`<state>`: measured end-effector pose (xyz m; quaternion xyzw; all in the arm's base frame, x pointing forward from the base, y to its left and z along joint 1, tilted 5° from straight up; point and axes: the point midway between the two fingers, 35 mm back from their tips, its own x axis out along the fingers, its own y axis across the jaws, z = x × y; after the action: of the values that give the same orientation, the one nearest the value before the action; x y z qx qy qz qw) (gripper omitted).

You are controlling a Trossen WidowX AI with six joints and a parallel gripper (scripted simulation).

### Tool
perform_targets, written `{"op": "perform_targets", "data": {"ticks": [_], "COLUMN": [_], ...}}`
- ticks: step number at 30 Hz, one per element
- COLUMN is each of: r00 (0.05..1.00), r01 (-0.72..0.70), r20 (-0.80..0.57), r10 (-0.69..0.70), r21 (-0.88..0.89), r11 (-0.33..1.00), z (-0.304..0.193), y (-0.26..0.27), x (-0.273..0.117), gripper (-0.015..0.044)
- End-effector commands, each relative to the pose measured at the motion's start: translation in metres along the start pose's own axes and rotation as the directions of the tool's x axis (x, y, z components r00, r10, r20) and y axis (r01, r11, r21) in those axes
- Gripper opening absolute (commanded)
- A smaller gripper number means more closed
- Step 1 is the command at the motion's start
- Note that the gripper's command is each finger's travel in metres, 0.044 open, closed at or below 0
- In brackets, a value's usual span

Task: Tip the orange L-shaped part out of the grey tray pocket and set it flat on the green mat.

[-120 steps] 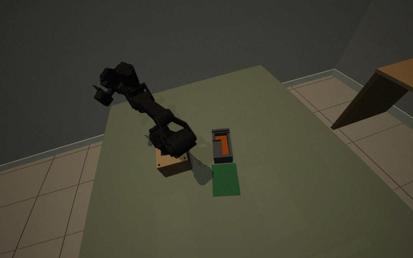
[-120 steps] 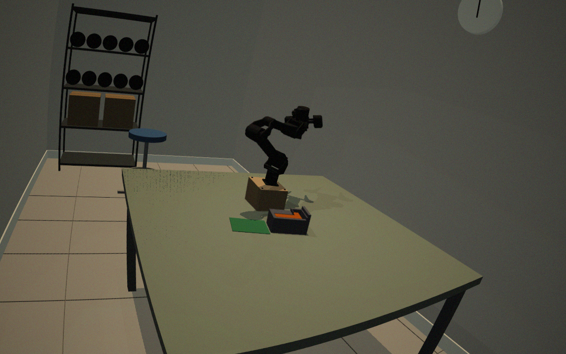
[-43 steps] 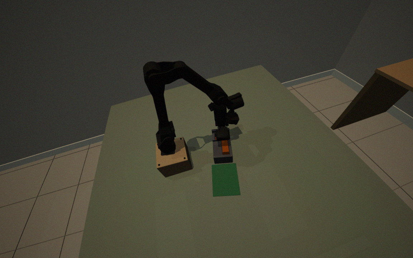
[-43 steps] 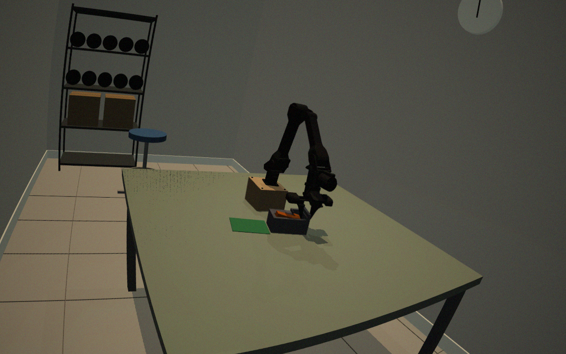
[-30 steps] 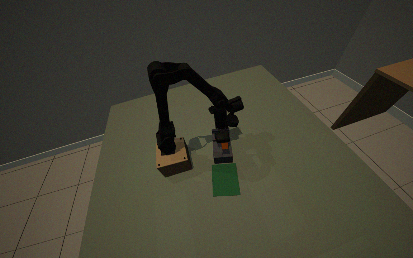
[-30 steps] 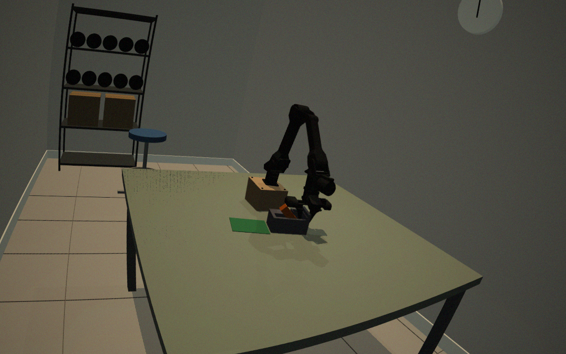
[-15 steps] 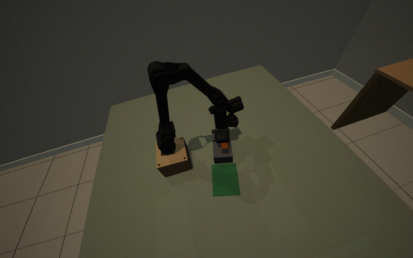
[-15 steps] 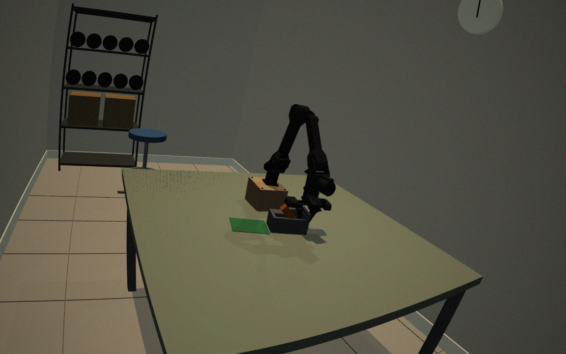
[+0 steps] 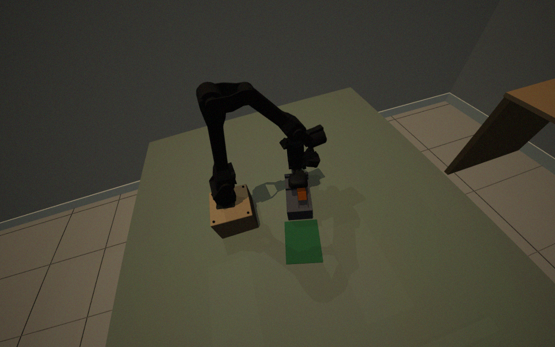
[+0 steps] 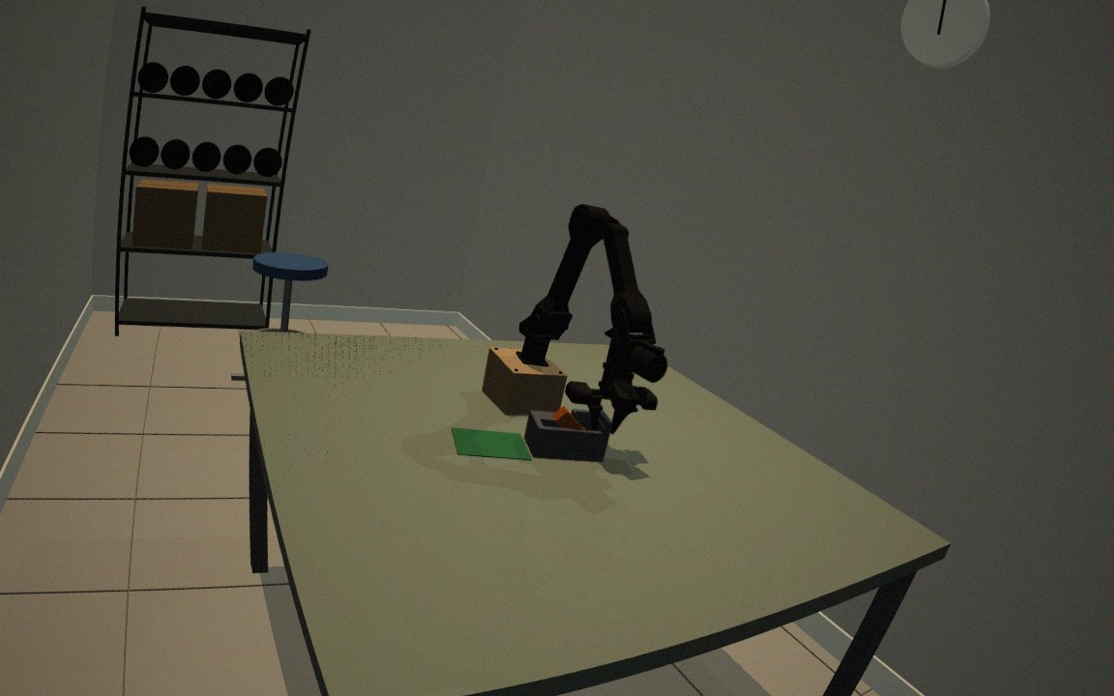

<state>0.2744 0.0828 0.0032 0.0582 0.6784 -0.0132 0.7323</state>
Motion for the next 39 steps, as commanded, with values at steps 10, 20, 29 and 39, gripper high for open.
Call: {"op": "perform_targets", "data": {"ticks": [10, 20, 29, 39], "r00": [1.0, 1.0, 1.0, 1.0], "r01": [0.004, -0.002, -0.002, -0.001], "r20": [0.006, 0.02, 0.02, 0.02], "r10": [-0.004, 0.002, 0.002, 0.002], "r21": [0.005, 0.008, 0.008, -0.006], "r11": [1.0, 1.0, 1.0, 1.0], "z": [0.0, 0.003, 0.003, 0.003], "y": [-0.011, -0.01, -0.01, -0.01], "x": [-0.099, -0.099, -0.099, -0.099], "gripper": [0.018, 0.018, 0.018, 0.0206]}}
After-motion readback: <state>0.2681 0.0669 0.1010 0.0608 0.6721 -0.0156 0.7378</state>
